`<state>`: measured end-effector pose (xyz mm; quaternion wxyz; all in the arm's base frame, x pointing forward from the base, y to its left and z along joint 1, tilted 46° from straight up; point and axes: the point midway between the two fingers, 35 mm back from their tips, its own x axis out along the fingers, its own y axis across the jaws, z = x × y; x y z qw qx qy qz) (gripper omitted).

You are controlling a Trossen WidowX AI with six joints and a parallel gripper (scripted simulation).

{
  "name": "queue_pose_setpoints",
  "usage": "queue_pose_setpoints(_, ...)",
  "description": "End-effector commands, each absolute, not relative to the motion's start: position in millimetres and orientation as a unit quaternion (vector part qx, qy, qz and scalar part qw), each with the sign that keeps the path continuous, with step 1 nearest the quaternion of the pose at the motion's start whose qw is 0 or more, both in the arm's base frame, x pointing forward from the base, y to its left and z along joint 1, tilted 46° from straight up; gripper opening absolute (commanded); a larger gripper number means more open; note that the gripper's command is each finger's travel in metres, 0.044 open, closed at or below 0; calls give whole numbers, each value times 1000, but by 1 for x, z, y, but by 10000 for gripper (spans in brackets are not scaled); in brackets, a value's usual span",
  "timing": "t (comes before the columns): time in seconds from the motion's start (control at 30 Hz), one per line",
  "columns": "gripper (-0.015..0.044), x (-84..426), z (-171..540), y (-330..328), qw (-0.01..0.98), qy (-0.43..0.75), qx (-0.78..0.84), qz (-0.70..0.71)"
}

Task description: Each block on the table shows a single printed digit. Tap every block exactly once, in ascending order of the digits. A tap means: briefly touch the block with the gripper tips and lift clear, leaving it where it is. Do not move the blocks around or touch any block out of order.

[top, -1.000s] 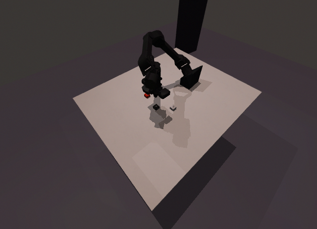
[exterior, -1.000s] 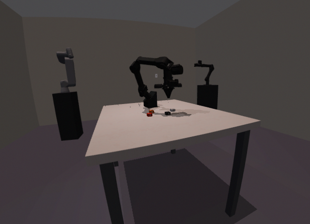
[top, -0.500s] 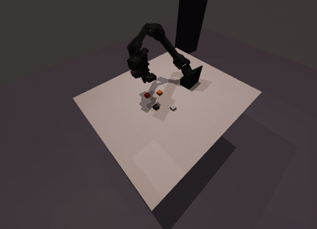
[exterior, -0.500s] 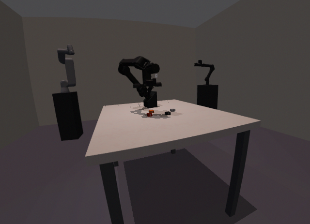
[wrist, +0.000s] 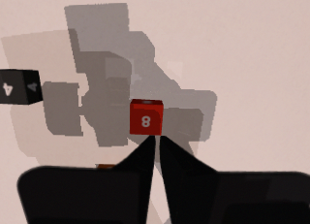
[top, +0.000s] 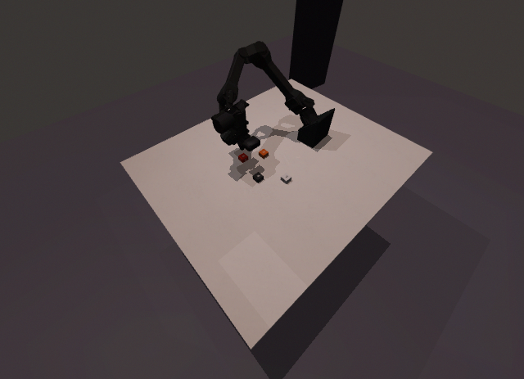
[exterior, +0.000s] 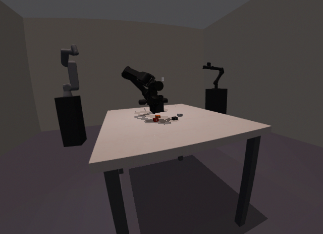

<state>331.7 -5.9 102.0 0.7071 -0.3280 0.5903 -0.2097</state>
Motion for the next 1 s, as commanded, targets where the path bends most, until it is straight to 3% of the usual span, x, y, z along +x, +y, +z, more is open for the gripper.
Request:
queue_pose_setpoints(0.0, 20, 333, 98, -11, 710, 585, -333, -207)
queue_pose_setpoints(0.97, 20, 339, 86, -23, 713, 583, -330, -208)
